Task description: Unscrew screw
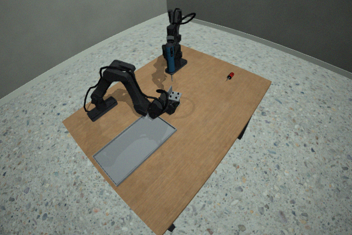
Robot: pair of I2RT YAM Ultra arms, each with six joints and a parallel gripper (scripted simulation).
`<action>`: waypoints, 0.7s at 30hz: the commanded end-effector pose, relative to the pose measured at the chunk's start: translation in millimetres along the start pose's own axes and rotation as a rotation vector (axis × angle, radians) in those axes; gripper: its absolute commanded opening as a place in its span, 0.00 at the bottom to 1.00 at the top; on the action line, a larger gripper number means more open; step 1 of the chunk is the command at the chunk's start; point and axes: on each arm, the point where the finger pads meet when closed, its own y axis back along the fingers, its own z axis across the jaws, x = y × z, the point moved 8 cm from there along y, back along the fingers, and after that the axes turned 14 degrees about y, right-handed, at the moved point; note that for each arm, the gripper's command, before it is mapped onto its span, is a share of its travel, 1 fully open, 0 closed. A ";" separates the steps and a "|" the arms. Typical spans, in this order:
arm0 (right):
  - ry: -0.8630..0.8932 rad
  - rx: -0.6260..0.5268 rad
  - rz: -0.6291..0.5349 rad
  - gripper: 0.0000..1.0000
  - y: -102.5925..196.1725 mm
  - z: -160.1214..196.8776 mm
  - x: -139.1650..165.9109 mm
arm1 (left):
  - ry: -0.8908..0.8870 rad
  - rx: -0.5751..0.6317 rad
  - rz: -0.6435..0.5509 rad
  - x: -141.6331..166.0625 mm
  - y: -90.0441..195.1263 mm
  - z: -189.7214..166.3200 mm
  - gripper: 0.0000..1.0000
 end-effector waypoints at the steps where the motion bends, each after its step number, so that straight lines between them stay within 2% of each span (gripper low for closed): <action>1: 0.021 0.018 -0.015 0.59 6.5 -7.7 -10.6 | 0.000 0.036 -0.143 -37.5 -6.8 -7.8 0.42; 12: 0.021 0.018 -0.015 0.59 6.5 -7.7 -10.6 | 0.008 0.037 -0.147 -31.9 -7.3 -5.9 0.42; 15: 0.021 0.018 -0.015 0.59 6.5 -7.7 -10.6 | 0.008 0.026 -0.107 -11.1 -6.6 -0.5 0.42; 21: 0.021 0.018 -0.015 0.59 6.5 -7.7 -10.6 | 0.008 0.040 -0.166 -28.1 -4.1 -4.5 0.42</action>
